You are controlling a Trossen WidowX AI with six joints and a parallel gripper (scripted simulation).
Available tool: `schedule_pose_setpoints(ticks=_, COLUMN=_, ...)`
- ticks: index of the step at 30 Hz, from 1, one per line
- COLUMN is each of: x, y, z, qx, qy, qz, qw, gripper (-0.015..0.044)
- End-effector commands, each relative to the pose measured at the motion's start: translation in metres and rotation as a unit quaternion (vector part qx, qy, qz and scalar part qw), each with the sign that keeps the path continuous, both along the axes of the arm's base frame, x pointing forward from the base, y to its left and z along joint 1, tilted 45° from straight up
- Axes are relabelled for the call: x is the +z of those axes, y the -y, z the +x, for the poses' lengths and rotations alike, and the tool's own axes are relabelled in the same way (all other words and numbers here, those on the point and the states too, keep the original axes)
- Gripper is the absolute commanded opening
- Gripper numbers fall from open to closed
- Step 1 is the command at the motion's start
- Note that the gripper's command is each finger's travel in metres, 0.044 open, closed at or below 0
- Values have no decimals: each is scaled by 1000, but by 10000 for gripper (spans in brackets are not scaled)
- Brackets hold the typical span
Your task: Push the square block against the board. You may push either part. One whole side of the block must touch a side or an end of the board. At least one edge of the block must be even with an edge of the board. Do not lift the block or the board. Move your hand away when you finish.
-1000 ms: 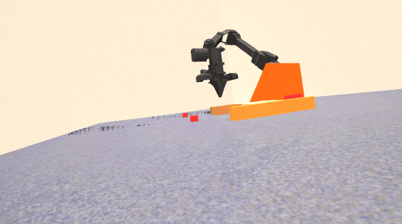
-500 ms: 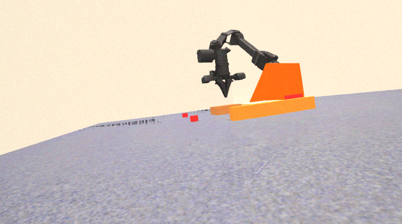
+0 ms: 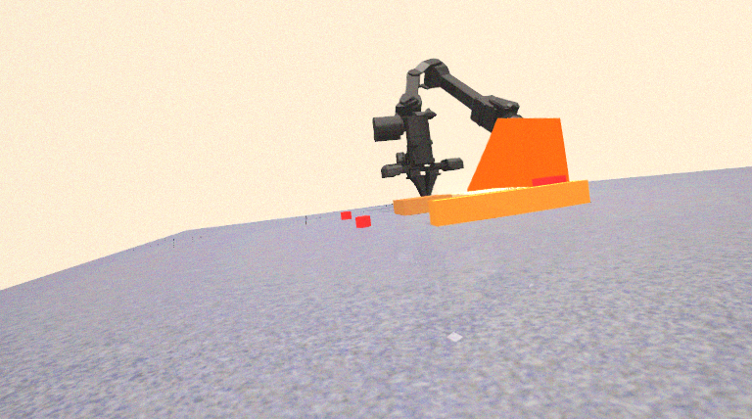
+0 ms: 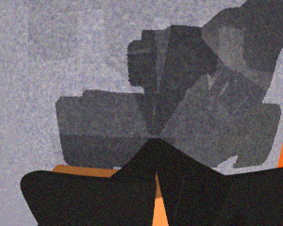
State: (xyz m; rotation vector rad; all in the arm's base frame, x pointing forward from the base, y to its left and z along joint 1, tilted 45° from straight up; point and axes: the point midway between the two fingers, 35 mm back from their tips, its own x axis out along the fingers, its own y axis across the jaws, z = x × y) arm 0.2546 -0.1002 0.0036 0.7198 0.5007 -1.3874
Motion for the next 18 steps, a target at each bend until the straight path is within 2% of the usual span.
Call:
schedule_pose_setpoints(ticks=1, x=-5, y=-2, z=0, qx=2, qy=-4, qz=2, qw=1000, gripper=0)
schedule_pose_setpoints(ticks=18, x=-17, y=-15, z=4, qx=2, qy=-4, qz=5, qw=1000, gripper=0)
